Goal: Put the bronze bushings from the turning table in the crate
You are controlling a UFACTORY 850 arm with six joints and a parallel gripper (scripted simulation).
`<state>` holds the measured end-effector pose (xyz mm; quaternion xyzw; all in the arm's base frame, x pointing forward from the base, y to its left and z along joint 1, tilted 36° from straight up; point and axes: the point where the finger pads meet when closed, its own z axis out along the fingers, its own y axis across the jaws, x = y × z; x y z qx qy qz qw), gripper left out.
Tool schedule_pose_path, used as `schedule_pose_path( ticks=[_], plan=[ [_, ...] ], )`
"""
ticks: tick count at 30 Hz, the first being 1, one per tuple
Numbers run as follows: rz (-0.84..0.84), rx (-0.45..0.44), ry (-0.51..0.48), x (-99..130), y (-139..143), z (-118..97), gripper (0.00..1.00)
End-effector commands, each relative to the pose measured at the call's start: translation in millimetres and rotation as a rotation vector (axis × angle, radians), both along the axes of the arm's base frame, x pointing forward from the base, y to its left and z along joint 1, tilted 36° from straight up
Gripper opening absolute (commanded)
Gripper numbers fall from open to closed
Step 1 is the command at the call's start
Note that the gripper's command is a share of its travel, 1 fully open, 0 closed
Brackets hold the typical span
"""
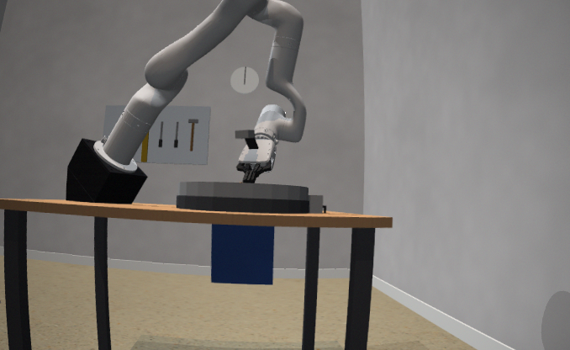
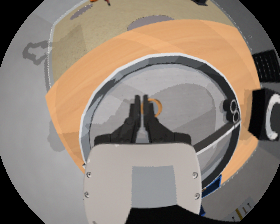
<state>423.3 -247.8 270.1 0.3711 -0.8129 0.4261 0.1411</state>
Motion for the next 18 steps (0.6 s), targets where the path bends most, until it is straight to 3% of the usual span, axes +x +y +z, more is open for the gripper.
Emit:
schedule_pose_path(
  ticks=[1, 6, 12, 13, 18],
  plan=[
    [0.000, 0.000, 0.000, 3.6, 0.1, 2.3, 0.00],
    [0.000, 0.000, 0.000, 22.8, 3.2, 13.3, 0.00],
    [0.000, 0.000, 0.000, 24.5, 3.5, 14.3, 0.00],
    [0.000, 0.000, 0.000, 24.5, 3.5, 14.3, 0.10],
    [0.000, 0.000, 0.000, 24.5, 3.5, 14.3, 0.10]
  ],
)
